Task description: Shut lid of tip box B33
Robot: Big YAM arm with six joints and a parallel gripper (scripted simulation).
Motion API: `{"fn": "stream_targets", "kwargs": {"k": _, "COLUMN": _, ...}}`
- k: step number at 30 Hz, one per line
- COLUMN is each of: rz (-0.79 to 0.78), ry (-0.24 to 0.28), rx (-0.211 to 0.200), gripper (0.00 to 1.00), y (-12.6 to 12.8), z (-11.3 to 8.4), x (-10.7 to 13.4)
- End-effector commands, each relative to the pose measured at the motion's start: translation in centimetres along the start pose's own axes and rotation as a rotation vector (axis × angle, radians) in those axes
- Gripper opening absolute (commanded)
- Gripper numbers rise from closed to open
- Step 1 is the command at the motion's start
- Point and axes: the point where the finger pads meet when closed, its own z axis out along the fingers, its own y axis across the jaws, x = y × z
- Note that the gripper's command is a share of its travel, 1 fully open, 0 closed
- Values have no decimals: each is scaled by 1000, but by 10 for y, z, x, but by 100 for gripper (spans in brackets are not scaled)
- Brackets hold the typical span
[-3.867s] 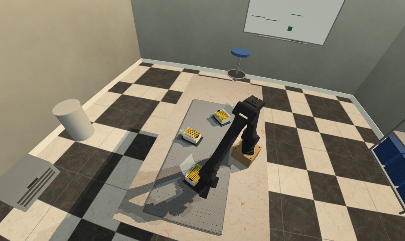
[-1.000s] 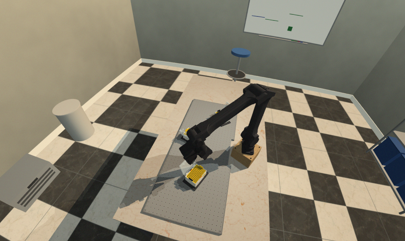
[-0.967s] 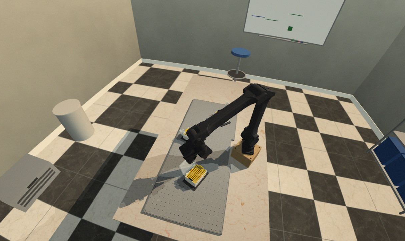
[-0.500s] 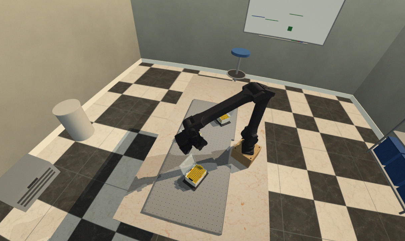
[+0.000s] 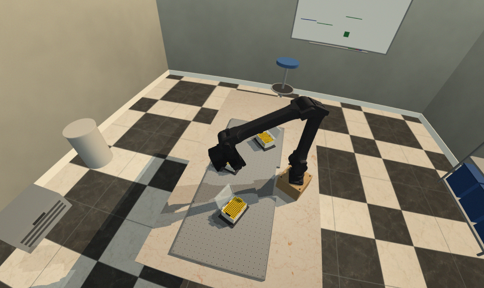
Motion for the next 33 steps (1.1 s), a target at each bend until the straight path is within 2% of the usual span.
{"fn": "stream_targets", "kwargs": {"k": 1, "rz": 97, "ry": -33, "rx": -15, "gripper": 0, "y": -9, "z": -11, "x": 1}}
{"fn": "stream_targets", "kwargs": {"k": 3, "rz": 155, "ry": -24, "rx": -38, "gripper": 0, "y": -16, "z": -7, "x": 10}}
{"fn": "stream_targets", "kwargs": {"k": 7, "rz": 135, "ry": -32, "rx": -28, "gripper": 0, "y": -36, "z": -1, "x": 17}}
{"fn": "stream_targets", "kwargs": {"k": 9, "rz": 137, "ry": -46, "rx": -22, "gripper": 0, "y": -47, "z": -6, "x": 18}}
{"fn": "stream_targets", "kwargs": {"k": 11, "rz": 135, "ry": -31, "rx": -27, "gripper": 0, "y": -53, "z": 1, "x": 26}}
{"fn": "stream_targets", "kwargs": {"k": 15, "rz": 136, "ry": -34, "rx": -23, "gripper": 0, "y": -73, "z": 3, "x": 31}}
{"fn": "stream_targets", "kwargs": {"k": 18, "rz": 134, "ry": -21, "rx": -29, "gripper": 0, "y": -76, "z": 4, "x": 36}}
{"fn": "stream_targets", "kwargs": {"k": 23, "rz": 139, "ry": -46, "rx": -15, "gripper": 0, "y": -104, "z": 1, "x": 39}}
{"fn": "stream_targets", "kwargs": {"k": 26, "rz": 138, "ry": -39, "rx": -21, "gripper": 0, "y": -102, "z": 1, "x": 41}}
{"fn": "stream_targets", "kwargs": {"k": 27, "rz": 165, "ry": -23, "rx": -46, "gripper": 0, "y": -105, "z": 3, "x": 45}}
{"fn": "stream_targets", "kwargs": {"k": 32, "rz": 336, "ry": -2, "rx": -117, "gripper": 0, "y": -123, "z": 9, "x": 60}}
{"fn": "stream_targets", "kwargs": {"k": 33, "rz": 336, "ry": -2, "rx": -117, "gripper": 0, "y": -123, "z": 9, "x": 60}}
